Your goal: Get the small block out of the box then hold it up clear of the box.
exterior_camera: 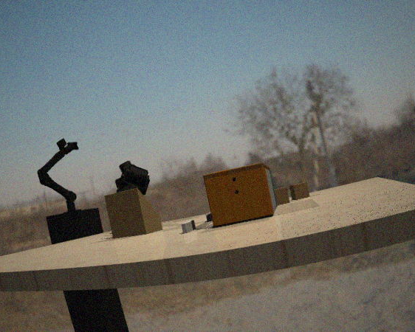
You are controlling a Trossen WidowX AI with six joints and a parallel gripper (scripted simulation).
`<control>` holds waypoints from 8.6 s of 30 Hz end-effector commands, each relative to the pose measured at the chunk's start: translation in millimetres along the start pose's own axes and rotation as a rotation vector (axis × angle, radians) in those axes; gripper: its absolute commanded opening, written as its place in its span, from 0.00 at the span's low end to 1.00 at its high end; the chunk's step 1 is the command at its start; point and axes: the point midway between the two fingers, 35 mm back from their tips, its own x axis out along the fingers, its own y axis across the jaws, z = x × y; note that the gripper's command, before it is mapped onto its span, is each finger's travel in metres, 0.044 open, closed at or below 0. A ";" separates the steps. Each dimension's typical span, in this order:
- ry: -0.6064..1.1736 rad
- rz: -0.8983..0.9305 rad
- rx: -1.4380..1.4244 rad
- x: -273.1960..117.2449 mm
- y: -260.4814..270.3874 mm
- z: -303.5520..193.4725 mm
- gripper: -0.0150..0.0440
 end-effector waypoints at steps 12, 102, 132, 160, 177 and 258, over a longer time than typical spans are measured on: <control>0.229 -0.200 -0.098 -36.1 -92.1 -90.7 0.93; 1.661 1.456 1.337 -866.0 222.1 -300.3 0.93; 1.400 1.543 1.495 -858.1 270.6 -256.6 0.93; 1.399 1.540 1.496 -853.7 313.2 -240.9 0.93; 1.395 1.548 1.491 -870.4 317.4 -234.0 0.93; 1.399 1.552 1.491 -997.7 260.5 -216.2 0.93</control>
